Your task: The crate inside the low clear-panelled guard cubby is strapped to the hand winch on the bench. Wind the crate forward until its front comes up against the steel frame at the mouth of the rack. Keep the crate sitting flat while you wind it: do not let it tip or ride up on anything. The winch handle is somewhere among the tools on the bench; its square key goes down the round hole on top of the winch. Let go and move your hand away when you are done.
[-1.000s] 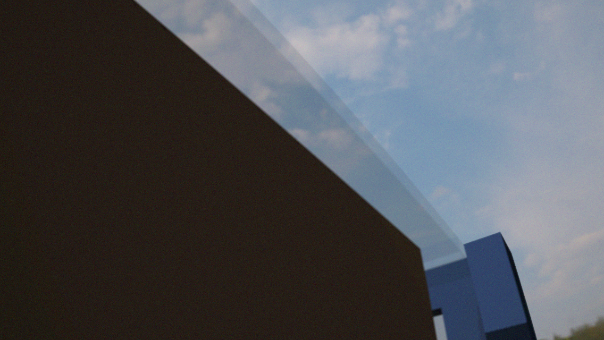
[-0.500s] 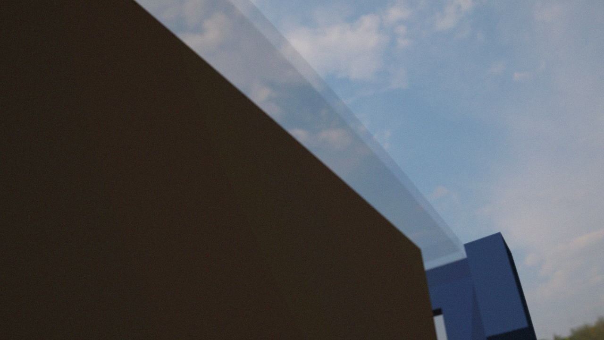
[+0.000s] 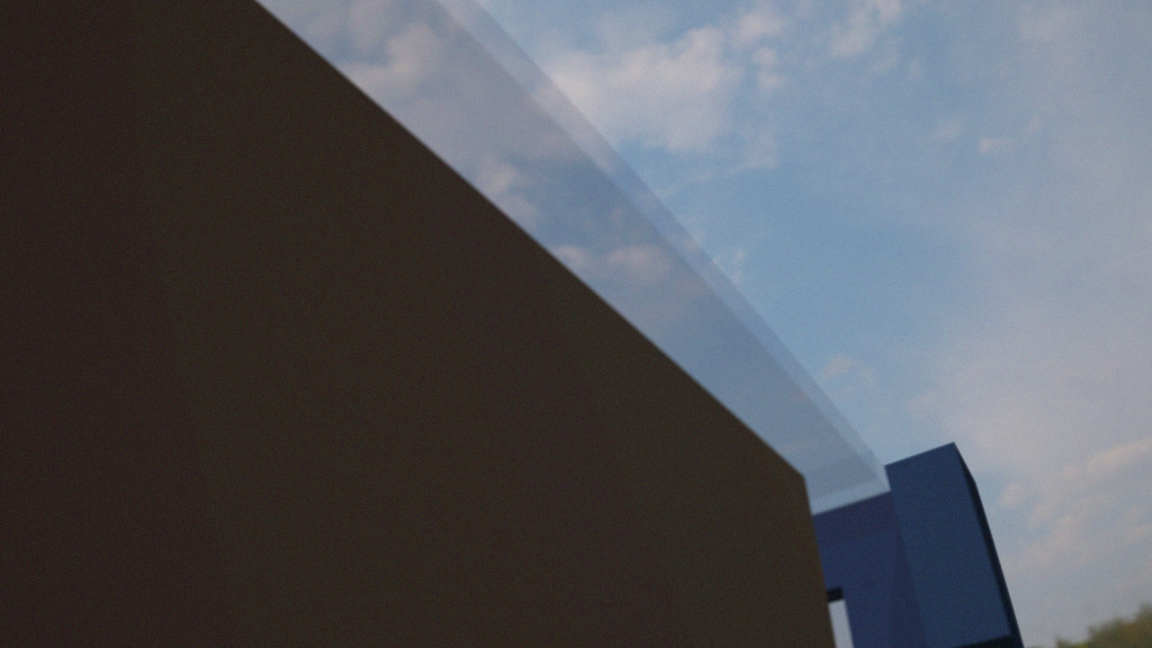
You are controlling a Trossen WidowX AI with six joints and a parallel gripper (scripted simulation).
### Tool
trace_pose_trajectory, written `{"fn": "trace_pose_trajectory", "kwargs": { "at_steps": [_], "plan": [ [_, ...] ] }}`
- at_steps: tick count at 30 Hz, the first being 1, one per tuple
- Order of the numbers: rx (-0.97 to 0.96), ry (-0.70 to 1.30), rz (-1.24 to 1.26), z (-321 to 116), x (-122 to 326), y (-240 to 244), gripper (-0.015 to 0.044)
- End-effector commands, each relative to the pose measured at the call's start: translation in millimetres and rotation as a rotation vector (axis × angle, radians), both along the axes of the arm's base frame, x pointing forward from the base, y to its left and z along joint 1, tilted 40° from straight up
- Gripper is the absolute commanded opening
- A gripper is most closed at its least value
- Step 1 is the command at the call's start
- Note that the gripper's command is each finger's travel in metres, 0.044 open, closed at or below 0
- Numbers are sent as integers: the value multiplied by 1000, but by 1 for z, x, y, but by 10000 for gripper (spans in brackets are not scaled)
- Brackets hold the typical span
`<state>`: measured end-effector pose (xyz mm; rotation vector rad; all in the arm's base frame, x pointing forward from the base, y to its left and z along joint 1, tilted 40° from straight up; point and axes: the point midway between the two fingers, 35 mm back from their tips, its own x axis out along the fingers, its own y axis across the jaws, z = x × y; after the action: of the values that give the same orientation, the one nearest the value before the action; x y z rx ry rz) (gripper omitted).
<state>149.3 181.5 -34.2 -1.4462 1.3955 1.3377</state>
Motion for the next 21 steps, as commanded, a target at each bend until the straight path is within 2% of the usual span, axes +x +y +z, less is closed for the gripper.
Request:
{"fn": "trace_pose_trajectory", "kwargs": {
  "at_steps": [1, 21],
  "plan": [
    [-17, -41, -7, 1, 16, -5, 0],
    [-18, -43, -7, 1, 42, -5, 0]
  ]
}}
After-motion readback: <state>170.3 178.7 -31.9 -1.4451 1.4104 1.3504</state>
